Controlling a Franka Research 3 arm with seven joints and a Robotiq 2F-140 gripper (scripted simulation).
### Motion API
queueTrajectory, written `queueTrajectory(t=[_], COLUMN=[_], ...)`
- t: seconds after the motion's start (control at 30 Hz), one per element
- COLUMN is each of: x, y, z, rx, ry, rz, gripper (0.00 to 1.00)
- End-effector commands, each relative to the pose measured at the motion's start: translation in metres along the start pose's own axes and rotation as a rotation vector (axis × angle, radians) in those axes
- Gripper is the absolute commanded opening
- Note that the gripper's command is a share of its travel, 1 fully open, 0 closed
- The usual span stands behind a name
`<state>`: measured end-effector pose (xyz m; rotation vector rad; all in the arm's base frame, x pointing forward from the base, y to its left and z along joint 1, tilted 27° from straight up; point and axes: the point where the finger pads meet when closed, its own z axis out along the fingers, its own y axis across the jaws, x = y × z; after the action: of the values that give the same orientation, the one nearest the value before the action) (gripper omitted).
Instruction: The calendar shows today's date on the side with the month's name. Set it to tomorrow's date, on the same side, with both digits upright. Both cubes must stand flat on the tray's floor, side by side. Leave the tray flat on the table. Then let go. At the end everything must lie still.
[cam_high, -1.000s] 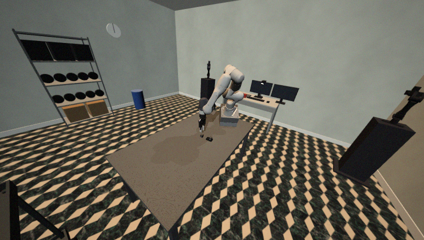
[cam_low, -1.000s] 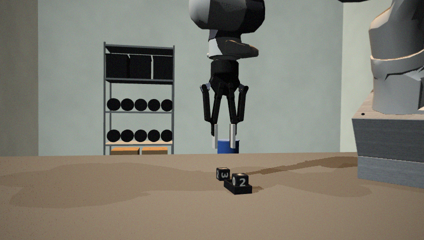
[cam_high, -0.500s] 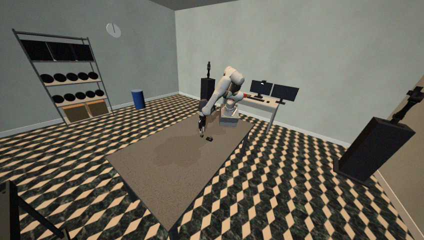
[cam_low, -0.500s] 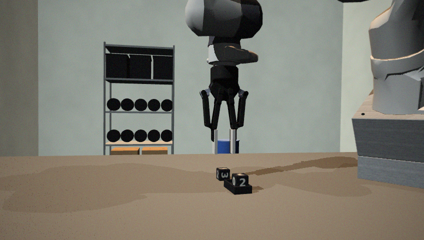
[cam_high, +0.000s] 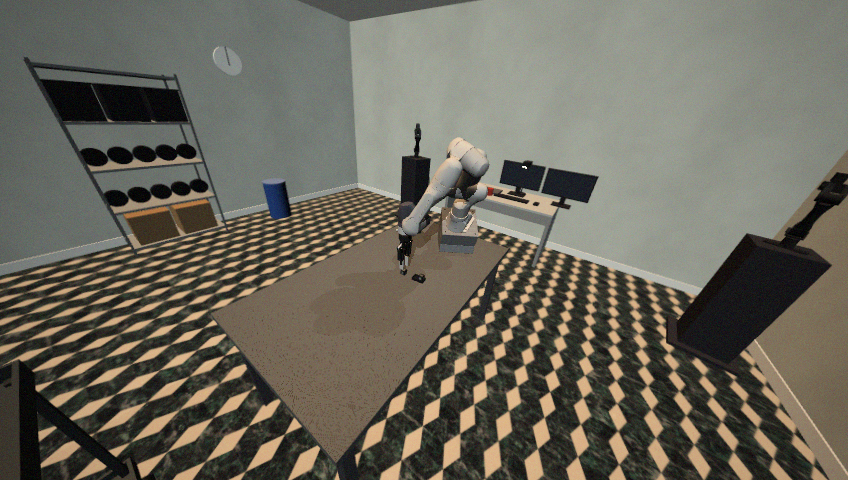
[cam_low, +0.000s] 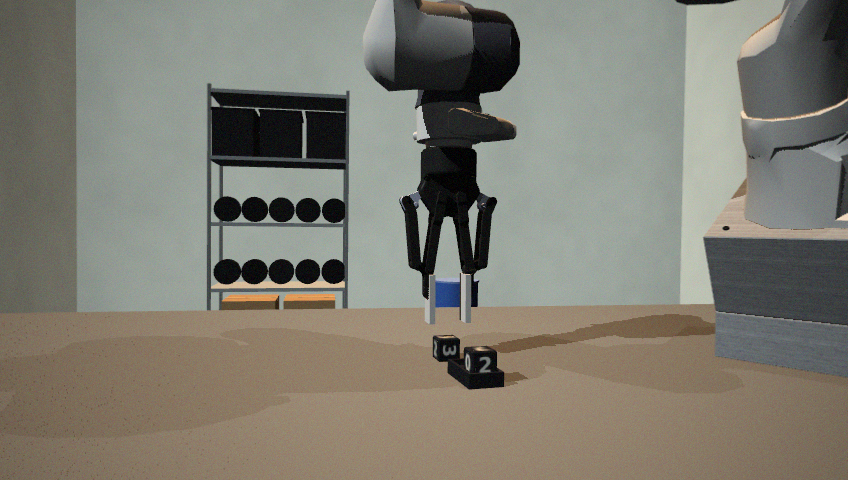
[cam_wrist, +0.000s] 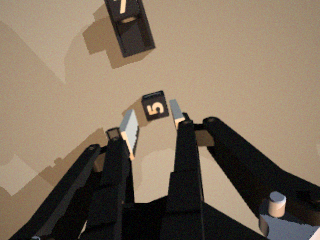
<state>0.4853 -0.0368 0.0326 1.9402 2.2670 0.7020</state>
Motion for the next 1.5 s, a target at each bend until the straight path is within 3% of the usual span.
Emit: queueTrajectory(t=[0.0,1.47], x=[0.0011,0.0014], y=[0.0019,0.002], z=[0.0033,0.0111], rx=[-0.009,-0.009], ry=[0.006,0.006], rz=[-0.028,-0.028], gripper=[0.28,0.28])
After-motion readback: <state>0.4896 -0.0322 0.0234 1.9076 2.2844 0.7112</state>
